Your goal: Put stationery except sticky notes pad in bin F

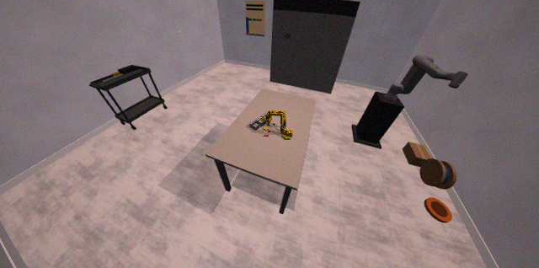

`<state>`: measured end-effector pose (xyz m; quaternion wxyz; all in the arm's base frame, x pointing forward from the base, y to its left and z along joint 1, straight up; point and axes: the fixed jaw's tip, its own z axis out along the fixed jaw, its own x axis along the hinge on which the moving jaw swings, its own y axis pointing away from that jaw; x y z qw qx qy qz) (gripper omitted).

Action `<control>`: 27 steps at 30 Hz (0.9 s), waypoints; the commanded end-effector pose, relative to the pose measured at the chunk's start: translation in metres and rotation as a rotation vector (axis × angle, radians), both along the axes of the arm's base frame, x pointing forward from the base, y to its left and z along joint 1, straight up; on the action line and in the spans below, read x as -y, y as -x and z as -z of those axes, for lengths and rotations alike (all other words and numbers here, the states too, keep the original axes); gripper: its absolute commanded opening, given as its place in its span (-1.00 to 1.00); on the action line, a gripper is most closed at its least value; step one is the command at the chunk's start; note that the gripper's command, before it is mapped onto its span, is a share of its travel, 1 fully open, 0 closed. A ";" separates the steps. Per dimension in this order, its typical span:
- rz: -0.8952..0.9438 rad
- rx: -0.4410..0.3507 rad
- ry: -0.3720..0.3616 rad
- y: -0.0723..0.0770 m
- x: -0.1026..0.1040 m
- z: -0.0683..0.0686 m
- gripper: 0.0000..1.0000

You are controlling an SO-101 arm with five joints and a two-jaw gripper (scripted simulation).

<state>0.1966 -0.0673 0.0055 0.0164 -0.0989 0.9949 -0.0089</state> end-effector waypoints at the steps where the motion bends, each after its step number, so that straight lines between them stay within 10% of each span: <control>1: -0.008 0.016 0.005 -0.002 0.001 -0.002 -1.00; 13: -0.008 0.016 0.005 -0.003 0.001 -0.010 -1.00; 27: -0.008 0.016 0.005 0.000 0.000 -0.056 -1.00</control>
